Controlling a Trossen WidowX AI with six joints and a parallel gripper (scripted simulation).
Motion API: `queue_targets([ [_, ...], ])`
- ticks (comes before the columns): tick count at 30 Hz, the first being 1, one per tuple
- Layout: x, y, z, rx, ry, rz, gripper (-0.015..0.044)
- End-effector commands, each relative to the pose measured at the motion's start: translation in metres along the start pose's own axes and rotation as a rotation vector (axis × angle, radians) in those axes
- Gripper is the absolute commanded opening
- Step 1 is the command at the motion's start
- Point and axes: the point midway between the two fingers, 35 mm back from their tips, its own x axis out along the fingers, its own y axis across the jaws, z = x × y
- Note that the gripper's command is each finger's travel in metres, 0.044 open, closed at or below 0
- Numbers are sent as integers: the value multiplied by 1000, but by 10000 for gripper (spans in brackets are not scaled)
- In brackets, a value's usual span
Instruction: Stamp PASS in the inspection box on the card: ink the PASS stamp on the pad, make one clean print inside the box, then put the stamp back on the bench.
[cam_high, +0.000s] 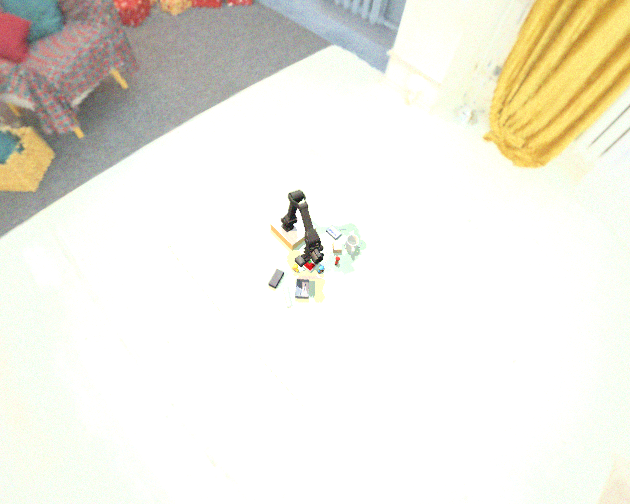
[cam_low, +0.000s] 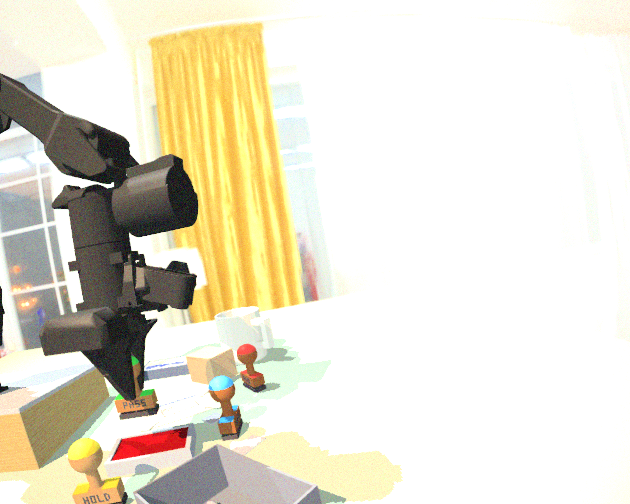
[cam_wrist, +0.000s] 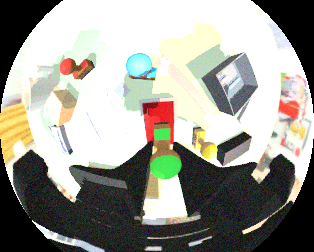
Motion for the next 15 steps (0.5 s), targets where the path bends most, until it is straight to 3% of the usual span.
queue_targets([
  [1,-9,0,2,-5,-10,0,0],
  [15,-20,21,5,-80,-11,1,0],
])
